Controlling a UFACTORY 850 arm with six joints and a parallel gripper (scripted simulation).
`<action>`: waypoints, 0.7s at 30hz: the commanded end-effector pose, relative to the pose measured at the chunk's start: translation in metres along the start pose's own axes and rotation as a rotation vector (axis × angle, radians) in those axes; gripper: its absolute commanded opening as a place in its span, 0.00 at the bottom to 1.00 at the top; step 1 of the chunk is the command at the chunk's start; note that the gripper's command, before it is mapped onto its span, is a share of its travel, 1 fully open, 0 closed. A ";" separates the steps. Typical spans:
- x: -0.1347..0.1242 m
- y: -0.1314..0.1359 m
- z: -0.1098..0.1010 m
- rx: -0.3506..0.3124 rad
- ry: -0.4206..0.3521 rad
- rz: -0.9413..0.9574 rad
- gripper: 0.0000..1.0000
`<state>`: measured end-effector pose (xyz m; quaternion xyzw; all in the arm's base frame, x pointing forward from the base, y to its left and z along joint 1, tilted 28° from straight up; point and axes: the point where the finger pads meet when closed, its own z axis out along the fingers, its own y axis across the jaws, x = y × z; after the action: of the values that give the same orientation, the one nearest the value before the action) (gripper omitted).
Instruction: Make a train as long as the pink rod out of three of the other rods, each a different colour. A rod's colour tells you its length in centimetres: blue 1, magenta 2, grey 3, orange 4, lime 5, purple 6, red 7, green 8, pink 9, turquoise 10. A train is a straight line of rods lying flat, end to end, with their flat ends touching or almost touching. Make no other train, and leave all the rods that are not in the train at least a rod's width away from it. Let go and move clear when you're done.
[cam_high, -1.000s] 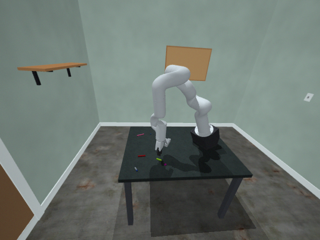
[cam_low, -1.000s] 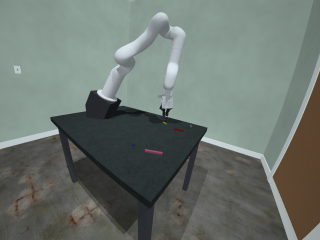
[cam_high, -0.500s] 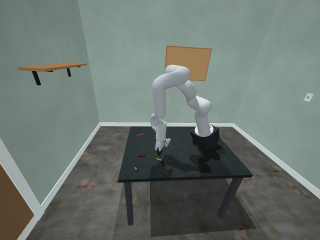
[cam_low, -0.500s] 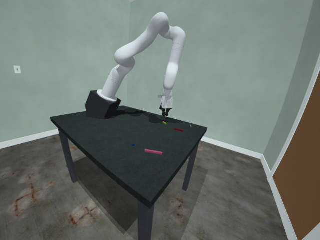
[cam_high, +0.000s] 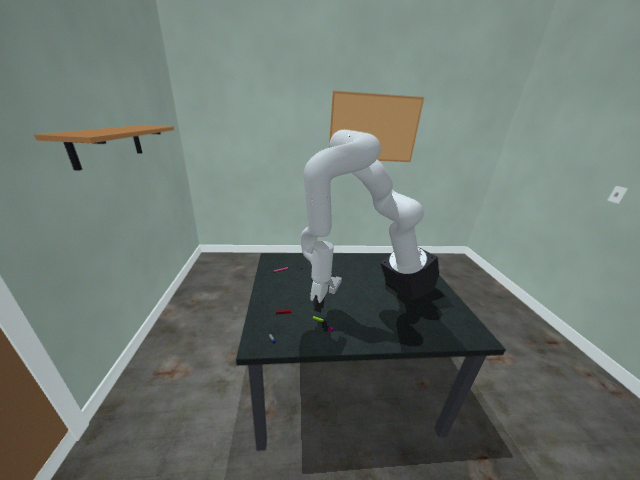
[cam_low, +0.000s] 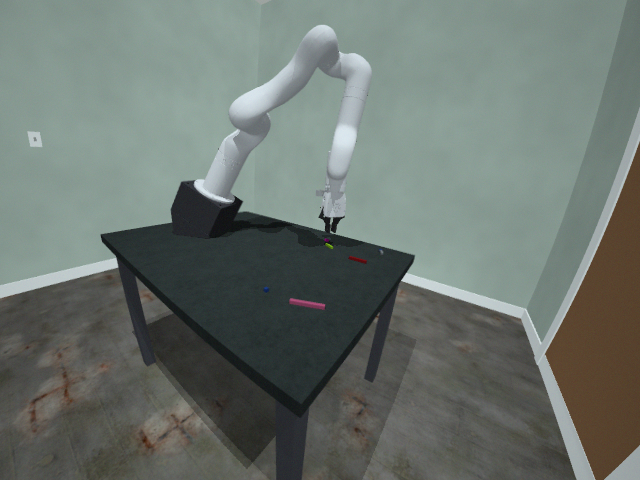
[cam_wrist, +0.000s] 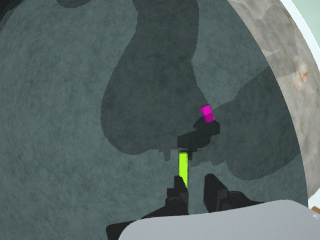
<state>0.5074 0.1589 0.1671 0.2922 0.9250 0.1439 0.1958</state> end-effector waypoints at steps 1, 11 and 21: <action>0.000 0.000 0.000 -0.001 -0.001 0.000 0.24; -0.001 0.000 0.008 -0.002 0.001 0.000 0.24; -0.001 0.000 0.019 -0.002 0.001 0.000 0.24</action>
<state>0.5145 0.1607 0.1534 0.2920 0.9250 0.1446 0.1953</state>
